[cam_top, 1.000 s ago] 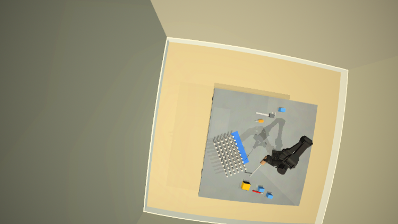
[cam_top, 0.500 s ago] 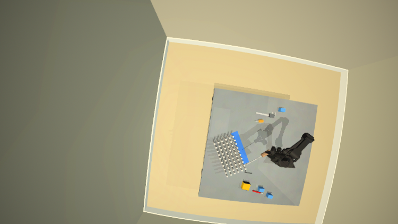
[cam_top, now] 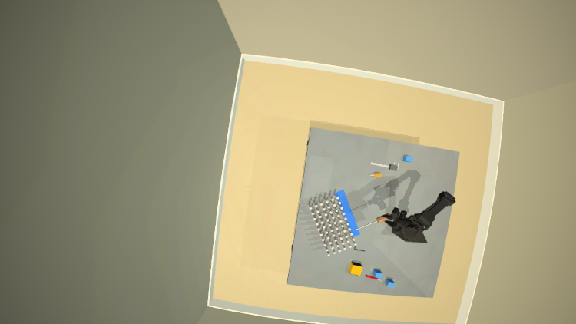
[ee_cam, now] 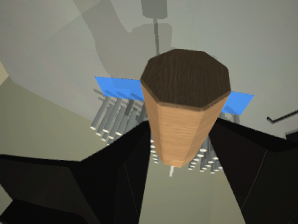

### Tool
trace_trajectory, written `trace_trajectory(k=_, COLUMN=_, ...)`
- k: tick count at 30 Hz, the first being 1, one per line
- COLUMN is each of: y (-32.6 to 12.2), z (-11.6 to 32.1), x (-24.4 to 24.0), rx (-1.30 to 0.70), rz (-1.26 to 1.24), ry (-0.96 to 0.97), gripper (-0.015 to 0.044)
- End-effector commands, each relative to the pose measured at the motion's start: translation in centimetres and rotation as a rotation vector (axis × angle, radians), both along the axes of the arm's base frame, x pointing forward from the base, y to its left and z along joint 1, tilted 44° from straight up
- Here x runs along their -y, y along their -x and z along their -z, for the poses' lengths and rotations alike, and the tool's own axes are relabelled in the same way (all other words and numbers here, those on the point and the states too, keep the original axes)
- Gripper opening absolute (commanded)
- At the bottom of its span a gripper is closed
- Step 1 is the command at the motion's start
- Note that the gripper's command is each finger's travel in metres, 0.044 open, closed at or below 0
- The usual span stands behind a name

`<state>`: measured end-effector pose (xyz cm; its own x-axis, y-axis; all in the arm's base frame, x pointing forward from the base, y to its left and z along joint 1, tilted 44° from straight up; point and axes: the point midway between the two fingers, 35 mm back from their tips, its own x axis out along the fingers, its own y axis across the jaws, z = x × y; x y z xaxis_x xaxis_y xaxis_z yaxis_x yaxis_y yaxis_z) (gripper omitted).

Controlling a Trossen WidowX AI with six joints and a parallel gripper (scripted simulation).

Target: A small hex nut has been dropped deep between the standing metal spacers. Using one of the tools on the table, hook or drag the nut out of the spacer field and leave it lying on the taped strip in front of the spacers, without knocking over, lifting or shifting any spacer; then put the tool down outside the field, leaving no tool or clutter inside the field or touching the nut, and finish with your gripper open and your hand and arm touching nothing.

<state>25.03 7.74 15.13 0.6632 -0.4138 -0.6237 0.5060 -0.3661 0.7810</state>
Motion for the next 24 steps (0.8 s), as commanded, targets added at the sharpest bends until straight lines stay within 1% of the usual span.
trace_trajectory(k=1, y=-0.4, z=1.5, x=0.9, rx=-0.015, rz=0.001, ry=-0.005, gripper=0.0)
trace_trajectory(k=13, y=-1.6, z=5.7, x=4.7, rx=-0.023, rz=0.004, ry=-0.019, gripper=0.0)
trace_trajectory(k=24, y=-1.6, z=8.7, x=8.4, rx=-0.002, rz=-0.005, ry=-0.007, gripper=0.0)
